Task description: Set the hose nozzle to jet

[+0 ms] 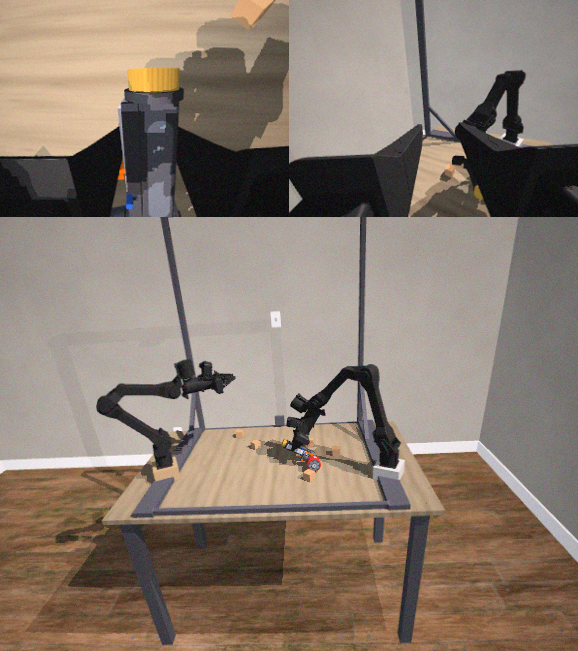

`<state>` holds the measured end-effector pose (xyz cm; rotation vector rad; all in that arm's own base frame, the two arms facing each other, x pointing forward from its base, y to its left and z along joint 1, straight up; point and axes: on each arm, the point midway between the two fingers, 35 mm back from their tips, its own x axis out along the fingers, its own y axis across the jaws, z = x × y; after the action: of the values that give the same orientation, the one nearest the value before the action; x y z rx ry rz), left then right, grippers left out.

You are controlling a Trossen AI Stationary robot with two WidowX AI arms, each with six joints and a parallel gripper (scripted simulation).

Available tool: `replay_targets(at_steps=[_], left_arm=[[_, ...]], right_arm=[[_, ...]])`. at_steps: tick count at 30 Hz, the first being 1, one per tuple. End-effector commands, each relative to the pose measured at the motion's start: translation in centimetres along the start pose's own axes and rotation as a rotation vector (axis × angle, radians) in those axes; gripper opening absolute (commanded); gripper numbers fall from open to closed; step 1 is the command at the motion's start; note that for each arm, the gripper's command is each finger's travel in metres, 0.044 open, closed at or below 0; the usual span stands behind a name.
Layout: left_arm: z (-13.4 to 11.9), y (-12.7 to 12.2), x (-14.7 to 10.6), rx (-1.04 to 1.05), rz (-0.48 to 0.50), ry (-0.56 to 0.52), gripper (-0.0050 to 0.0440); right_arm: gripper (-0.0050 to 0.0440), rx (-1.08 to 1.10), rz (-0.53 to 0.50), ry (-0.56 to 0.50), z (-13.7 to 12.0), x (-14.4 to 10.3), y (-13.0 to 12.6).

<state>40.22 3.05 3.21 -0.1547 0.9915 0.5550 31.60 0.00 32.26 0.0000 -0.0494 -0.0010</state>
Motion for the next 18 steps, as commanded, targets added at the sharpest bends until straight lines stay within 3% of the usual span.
replay_targets(at_steps=[1,14,18], left_arm=[[2.1,-0.1,-0.1,-0.027,-0.009,0.034,0.0170],[1.8,-0.1,0.0,-0.023,-0.006,0.033,0.0170],[2.4,-0.1,1.0,-0.026,-0.009,0.128,0.0170]], right_arm=[[0.0173,0.002,0.005,-0.016,0.7,-0.1,0.1],[0.0173,0.002,0.005,-0.016,0.7,-0.1,0.1],[0.0173,0.002,0.005,-0.016,0.7,-0.1,0.1]])
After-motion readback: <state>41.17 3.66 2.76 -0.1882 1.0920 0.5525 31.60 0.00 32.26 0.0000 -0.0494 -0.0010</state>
